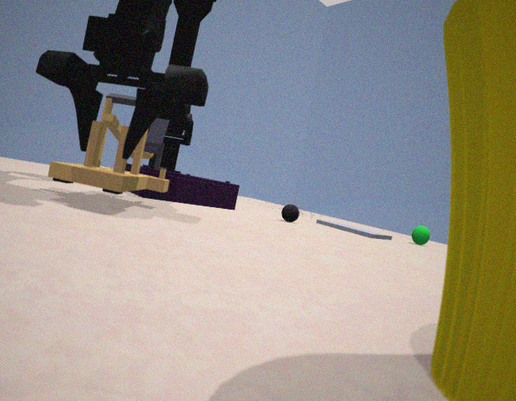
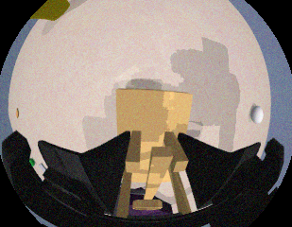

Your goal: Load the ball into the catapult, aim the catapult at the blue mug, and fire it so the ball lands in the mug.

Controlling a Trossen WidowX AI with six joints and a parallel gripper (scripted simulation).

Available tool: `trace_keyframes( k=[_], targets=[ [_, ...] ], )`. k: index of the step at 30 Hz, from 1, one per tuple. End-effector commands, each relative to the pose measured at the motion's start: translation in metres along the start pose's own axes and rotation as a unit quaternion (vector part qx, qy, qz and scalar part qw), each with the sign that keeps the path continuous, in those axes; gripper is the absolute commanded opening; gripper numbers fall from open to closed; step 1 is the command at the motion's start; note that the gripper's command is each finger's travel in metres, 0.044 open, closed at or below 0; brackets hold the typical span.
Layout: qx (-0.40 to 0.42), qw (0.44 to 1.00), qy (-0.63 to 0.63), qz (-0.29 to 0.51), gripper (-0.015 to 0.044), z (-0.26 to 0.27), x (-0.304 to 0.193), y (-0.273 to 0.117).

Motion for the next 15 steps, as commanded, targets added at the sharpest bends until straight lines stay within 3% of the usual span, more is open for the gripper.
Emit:
trace_keyframes(
  k=[1, 15],
  targets=[
    [0.002, 1.000, -0.003, -0.001, 0.0000, 0.000, 0.000, 0.007],
    [0.000, 1.000, 0.000, 0.000, 0.0000, 0.000, 0.000, 0.018]
  ],
)
Point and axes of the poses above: the point midway between the two fingers, 35 mm back from their tips, its own y axis out along the fingers, its own z axis across the jaws, x = y × z, the point moved 10 cm from there along -y, back along the fingers, and after that the axes turned 3 degrees about -y, right-handed, at the moved point
